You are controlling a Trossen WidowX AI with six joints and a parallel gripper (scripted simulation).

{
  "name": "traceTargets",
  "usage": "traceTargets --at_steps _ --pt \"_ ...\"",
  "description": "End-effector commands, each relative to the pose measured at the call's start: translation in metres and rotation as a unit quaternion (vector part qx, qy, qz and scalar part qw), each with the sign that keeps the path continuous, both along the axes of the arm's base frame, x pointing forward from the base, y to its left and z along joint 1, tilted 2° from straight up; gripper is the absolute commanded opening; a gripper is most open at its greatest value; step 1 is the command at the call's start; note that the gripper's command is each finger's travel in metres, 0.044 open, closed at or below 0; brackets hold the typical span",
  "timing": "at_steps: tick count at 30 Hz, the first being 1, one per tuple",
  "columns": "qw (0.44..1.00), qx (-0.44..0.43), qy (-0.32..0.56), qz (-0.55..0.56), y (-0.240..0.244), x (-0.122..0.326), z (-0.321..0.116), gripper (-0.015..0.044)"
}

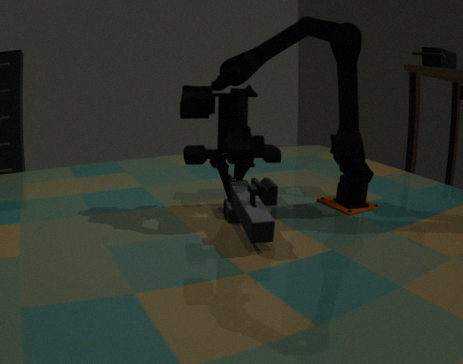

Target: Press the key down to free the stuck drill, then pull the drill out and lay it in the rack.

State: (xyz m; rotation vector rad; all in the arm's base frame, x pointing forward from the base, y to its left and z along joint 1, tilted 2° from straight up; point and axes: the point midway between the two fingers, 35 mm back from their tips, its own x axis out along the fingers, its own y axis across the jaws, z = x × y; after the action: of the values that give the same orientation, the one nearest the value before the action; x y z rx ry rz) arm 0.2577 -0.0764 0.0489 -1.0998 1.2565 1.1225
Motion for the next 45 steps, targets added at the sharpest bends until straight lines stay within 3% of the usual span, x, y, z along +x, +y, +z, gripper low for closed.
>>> traceTargets --at_steps 1,45 --pt "1.000 -0.001 -0.001 0.002 -0.006 0.001 0.001 0.0000" --pt "1.000 -0.003 0.000 0.002 -0.061 -0.007 0.009 0.0000"
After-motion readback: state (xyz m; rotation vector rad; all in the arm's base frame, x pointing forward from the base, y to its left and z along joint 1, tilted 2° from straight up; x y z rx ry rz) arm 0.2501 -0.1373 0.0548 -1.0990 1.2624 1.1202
